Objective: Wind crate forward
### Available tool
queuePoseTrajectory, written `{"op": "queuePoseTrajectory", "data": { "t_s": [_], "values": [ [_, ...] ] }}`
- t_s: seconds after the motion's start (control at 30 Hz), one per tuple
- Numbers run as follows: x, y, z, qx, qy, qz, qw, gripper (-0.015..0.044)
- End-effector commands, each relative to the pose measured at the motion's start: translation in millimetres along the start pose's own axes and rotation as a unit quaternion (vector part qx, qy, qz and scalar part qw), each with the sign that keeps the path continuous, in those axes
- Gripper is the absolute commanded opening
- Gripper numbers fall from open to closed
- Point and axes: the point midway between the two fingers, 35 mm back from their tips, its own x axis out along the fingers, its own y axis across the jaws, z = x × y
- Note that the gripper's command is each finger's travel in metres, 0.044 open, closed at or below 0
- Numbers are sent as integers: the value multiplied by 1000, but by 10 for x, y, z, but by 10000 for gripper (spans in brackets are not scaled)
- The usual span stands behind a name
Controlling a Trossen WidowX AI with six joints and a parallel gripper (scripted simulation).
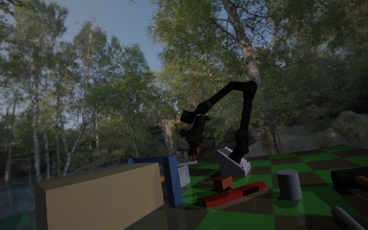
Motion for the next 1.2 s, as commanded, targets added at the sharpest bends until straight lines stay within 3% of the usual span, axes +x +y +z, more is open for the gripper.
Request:
{"op": "queuePoseTrajectory", "data": {
  "t_s": [0.0,1.17],
  "values": [
    [37,-165,82,4,-6,-21,1000,0],
    [176,-494,431,3,-7,-22,1000,0]
  ]
}}
